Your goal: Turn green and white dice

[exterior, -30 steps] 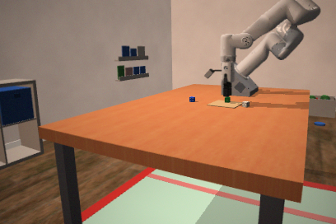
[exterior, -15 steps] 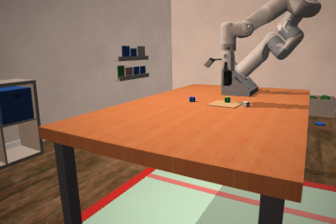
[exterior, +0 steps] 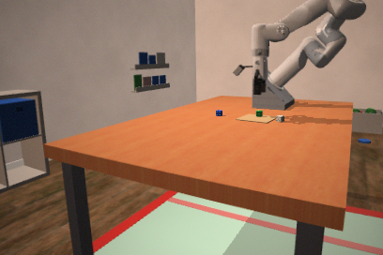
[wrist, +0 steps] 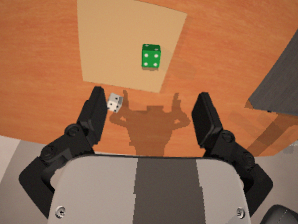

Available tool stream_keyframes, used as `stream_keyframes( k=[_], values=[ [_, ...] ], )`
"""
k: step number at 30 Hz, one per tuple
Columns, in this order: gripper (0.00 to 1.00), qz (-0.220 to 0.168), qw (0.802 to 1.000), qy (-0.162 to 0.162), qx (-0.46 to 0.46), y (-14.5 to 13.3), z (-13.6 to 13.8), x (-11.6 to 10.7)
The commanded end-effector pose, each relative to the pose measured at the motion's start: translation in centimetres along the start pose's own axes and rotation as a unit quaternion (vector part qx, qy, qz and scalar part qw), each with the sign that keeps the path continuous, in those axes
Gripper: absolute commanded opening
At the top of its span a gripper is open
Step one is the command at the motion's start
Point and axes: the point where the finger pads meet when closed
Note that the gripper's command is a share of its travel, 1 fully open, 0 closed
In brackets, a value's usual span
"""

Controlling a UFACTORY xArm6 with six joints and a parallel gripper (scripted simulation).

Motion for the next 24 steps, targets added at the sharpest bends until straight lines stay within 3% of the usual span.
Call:
stream_keyframes(
  k=[1, 13, 24],
  values=[
    [1.0, 0.001, 1.0, 0.001, -0.001, 0.0, -0.1, -0.1],
    [1.0, 0.001, 1.0, 0.001, -0.017, -0.1, -0.2, -0.1],
    [1.0, 0.002, 0.987, 0.001, -0.158, -1.1, -1.0, 0.0]
  ],
)
Point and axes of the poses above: the point where the finger pads meet when closed, its own x axis out along the fingers, its own z axis across the jaws, y = z × x, and after that the axes turned 3 degrees about x, right-handed
